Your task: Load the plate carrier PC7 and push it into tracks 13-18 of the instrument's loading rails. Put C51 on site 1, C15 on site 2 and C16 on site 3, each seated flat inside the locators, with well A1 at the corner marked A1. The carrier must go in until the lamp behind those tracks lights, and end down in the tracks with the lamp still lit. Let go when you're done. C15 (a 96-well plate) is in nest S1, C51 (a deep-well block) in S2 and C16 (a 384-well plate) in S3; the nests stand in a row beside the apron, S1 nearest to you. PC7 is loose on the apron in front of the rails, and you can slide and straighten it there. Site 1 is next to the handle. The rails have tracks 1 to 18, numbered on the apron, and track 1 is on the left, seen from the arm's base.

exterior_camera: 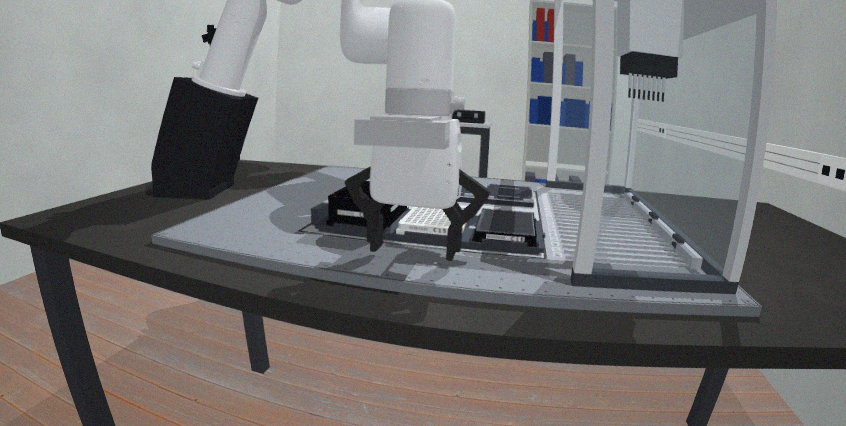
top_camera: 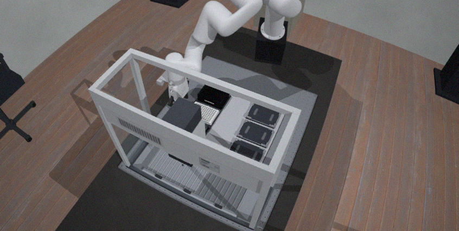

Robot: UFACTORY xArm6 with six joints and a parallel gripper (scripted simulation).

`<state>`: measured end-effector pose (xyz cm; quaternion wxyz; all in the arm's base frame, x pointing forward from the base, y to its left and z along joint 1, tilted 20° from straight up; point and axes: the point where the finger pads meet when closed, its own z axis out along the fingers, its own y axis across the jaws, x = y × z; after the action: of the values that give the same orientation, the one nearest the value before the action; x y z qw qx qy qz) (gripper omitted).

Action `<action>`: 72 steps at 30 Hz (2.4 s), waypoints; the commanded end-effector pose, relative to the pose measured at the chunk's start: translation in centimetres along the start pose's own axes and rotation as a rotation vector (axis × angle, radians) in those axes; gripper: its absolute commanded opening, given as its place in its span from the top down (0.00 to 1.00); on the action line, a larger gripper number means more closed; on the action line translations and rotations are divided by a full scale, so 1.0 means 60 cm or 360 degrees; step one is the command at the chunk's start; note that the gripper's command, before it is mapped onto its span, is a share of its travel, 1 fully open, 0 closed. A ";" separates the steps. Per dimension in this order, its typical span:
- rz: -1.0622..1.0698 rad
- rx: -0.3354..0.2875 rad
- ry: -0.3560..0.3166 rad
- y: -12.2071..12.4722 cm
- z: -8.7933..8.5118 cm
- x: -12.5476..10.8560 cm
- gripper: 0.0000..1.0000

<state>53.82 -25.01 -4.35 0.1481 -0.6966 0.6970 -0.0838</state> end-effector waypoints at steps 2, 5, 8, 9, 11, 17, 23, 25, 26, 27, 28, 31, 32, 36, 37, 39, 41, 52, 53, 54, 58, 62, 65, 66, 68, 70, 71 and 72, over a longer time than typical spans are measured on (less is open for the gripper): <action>-0.0001 0.0007 0.0004 -0.003 -0.016 0.002 0.00; -0.0001 0.0007 0.0004 -0.003 -0.025 0.002 0.00; -0.0001 0.0007 0.0004 -0.003 -0.033 0.002 0.00; -0.0001 0.0007 0.0004 -0.003 -0.036 0.002 0.00; -0.0001 0.0007 0.0004 -0.003 -0.041 0.002 0.00; -0.0001 0.0007 0.0004 -0.003 -0.053 0.002 0.00; -0.0001 0.0007 0.0004 -0.003 -0.069 0.002 0.00; -0.0001 0.0007 0.0004 -0.003 -0.075 0.002 0.00; -0.0001 0.0007 0.0004 -0.003 -0.078 0.002 0.00; -0.0001 0.0007 0.0004 -0.003 -0.080 0.002 0.00; -0.0001 0.0007 0.0004 -0.003 -0.083 0.002 0.00; -0.0001 0.0007 0.0004 -0.003 -0.086 0.002 0.00; -0.0001 0.0007 0.0004 -0.003 -0.089 0.002 0.00; -0.0001 0.0007 0.0004 -0.003 -0.100 0.002 0.00; -0.0001 0.0007 0.0004 -0.003 -0.103 0.002 0.00; -0.0001 0.0007 0.0004 -0.003 -0.108 0.002 0.00; -0.0001 0.0007 0.0004 -0.003 -0.114 0.002 0.00; -0.0001 0.0007 0.0004 -0.003 -0.139 0.002 0.00; -0.0001 0.0007 0.0004 -0.003 -0.142 0.002 0.00; -0.0001 0.0007 0.0004 -0.003 -0.144 0.002 0.00; -0.0001 0.0007 0.0004 -0.003 -0.156 0.002 0.00; -0.0001 0.0007 0.0004 -0.003 -0.167 0.002 0.00; -0.0001 0.0007 0.0005 -0.003 -0.169 0.002 0.00; -0.0001 0.0007 0.0005 -0.003 -0.172 0.002 0.00; -0.0001 0.0007 0.0005 -0.003 -0.178 0.002 0.00; -0.0001 0.0007 0.0005 -0.003 -0.183 0.002 0.00; -0.0001 0.0007 0.0005 -0.003 -0.186 0.002 0.00; -0.0001 0.0007 0.0005 -0.003 -0.186 0.002 0.00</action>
<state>50.41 -25.97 5.65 0.1481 -0.6965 0.6970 -0.0840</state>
